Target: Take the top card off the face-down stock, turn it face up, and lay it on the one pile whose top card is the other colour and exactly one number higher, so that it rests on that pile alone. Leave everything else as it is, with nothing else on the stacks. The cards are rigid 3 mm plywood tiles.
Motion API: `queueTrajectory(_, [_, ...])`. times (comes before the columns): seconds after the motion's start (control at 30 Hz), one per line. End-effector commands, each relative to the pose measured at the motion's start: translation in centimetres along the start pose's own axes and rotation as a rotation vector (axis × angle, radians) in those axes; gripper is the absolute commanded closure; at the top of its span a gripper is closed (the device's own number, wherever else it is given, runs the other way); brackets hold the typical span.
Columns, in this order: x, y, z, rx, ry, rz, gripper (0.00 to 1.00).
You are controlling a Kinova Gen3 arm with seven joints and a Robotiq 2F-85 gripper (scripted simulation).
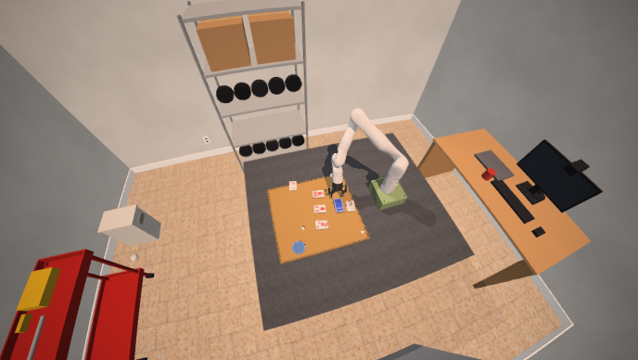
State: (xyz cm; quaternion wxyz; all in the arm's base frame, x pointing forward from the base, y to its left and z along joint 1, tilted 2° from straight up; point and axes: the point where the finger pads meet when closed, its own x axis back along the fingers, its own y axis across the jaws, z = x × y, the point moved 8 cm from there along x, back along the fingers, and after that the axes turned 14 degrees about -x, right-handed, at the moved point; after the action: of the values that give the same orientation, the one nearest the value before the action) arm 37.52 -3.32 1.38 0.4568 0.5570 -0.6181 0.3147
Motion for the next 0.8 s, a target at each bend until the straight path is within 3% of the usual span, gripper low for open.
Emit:
queueTrajectory(0.0, [0.05,-0.04,-0.02,0.001,0.000,0.001,0.15])
queueTrajectory(0.77, [-0.78,-0.08,-0.03,0.001,0.000,0.001,0.15])
